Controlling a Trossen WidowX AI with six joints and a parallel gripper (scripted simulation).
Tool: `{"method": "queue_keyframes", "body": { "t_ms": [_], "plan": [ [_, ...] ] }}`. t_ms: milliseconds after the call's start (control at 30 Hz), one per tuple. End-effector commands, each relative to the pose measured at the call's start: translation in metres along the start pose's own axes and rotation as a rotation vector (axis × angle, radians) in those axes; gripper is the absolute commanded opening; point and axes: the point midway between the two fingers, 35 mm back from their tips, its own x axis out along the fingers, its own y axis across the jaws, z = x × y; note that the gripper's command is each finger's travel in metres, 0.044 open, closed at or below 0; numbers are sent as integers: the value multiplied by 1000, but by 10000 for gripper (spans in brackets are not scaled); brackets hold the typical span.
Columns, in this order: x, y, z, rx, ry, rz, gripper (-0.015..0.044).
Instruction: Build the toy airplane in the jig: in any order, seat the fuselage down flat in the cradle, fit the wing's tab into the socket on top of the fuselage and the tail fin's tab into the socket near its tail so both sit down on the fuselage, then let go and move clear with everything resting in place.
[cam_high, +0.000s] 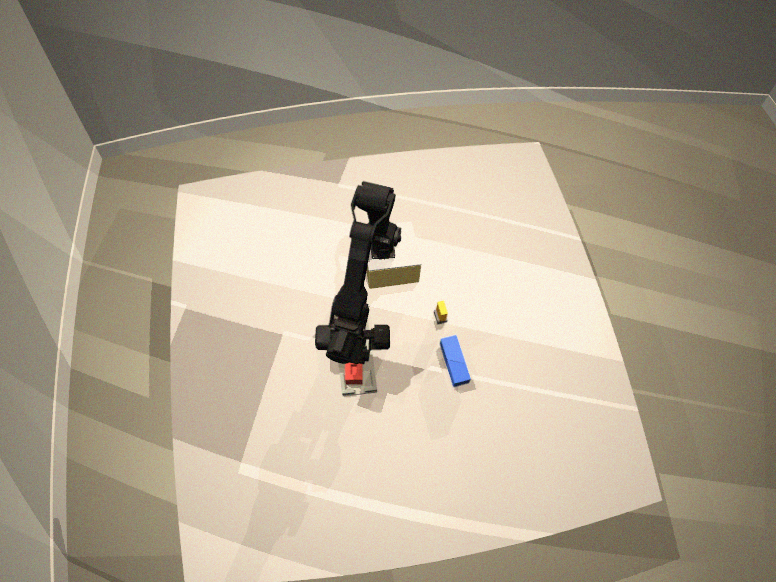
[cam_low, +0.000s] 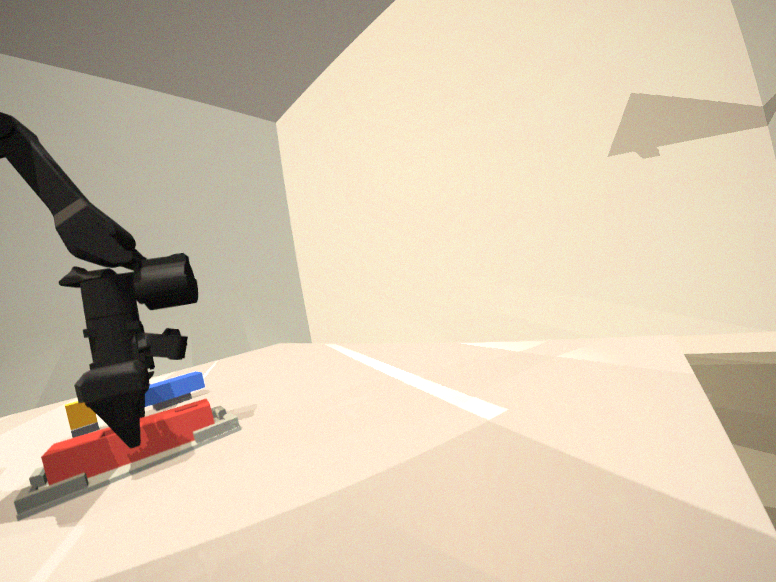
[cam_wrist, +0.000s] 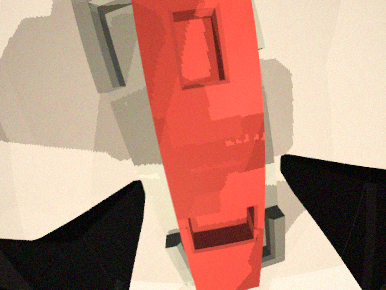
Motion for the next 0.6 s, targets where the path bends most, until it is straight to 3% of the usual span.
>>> {"method": "queue_keyframes", "body": {
  "t_ms": [0, 200, 400, 567],
  "plan": [
    [0, 0, 0, 0, 0, -1, 440],
    [-3, 0, 1, 0, 0, -1, 440],
    [-95, -1, 2, -2, -4, -2, 440],
    [-108, -1, 3, -2, -4, -2, 440]
  ]
}}
